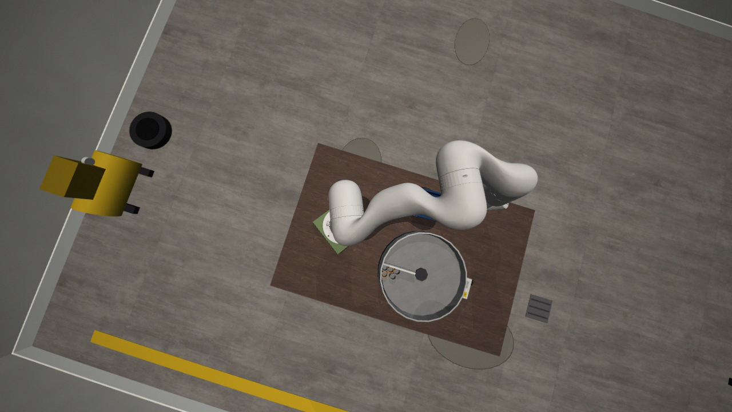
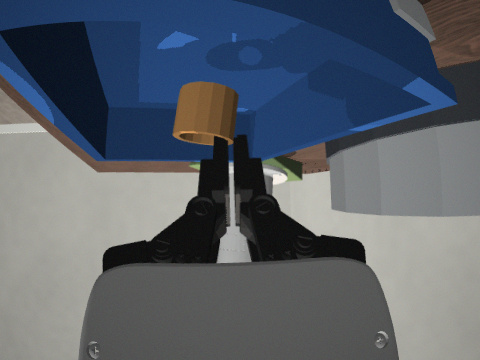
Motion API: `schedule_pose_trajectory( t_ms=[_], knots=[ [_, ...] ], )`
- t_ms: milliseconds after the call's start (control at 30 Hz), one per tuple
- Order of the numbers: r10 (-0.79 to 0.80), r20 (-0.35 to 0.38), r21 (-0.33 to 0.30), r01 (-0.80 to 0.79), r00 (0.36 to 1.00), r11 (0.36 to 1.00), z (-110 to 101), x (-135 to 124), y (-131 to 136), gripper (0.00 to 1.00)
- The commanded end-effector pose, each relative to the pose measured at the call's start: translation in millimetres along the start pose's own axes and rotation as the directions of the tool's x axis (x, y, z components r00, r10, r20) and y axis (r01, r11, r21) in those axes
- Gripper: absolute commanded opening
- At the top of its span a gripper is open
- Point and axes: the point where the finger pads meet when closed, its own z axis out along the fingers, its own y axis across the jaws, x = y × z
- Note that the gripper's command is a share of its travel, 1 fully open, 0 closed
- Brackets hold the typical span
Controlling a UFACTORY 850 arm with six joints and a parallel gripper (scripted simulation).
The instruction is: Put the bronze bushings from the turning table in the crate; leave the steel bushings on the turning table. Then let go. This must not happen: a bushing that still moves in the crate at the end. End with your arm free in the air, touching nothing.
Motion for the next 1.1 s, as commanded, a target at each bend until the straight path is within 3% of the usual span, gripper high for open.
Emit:
schedule_pose_trajectory(
  t_ms=[0,1067],
  knots=[
    [0.0,-0.002,0.0,0.0,1.0,1.0,4.2,4.8,-0.1,0.0],
    [0.0,-0.002,0.0,0.0,1.0,1.0,9.0,8.7,0.0,0.0]
  ],
)
